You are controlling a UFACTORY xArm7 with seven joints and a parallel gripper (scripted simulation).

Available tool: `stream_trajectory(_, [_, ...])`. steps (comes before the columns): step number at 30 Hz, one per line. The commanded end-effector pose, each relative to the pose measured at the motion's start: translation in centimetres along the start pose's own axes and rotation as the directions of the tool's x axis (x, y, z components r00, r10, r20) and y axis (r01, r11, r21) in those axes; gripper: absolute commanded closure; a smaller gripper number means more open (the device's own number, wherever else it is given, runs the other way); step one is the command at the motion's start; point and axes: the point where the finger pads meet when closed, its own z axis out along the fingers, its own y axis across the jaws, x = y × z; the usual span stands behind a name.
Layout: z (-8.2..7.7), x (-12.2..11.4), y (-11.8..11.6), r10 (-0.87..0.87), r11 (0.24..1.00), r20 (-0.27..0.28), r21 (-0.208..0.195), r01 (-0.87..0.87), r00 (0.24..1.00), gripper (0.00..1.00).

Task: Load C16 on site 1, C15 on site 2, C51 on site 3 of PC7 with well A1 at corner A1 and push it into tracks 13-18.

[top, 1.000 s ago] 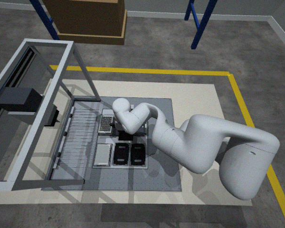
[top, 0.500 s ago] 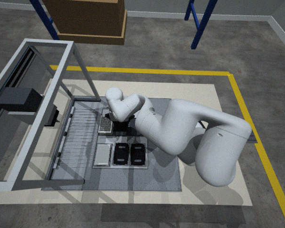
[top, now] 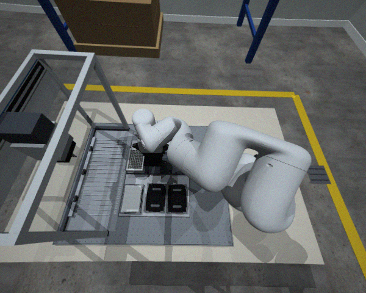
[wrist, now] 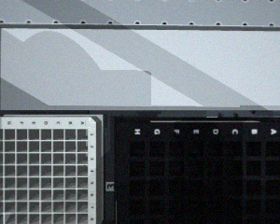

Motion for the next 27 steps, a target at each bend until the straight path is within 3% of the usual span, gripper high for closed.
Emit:
stream_trajectory(1, [-0.1, 0.1, -0.1, 0.0, 1.0, -0.002, 0.003, 0.0, 1.0, 1.0])
stream_trajectory(11, [-0.1, 0.1, -0.1, 0.0, 1.0, -0.002, 0.003, 0.0, 1.0, 1.0])
stream_trajectory(27, [2.2, 0.1, -0.1, 0.0, 1.0, -0.001, 0.003, 0.0, 1.0, 1.0])
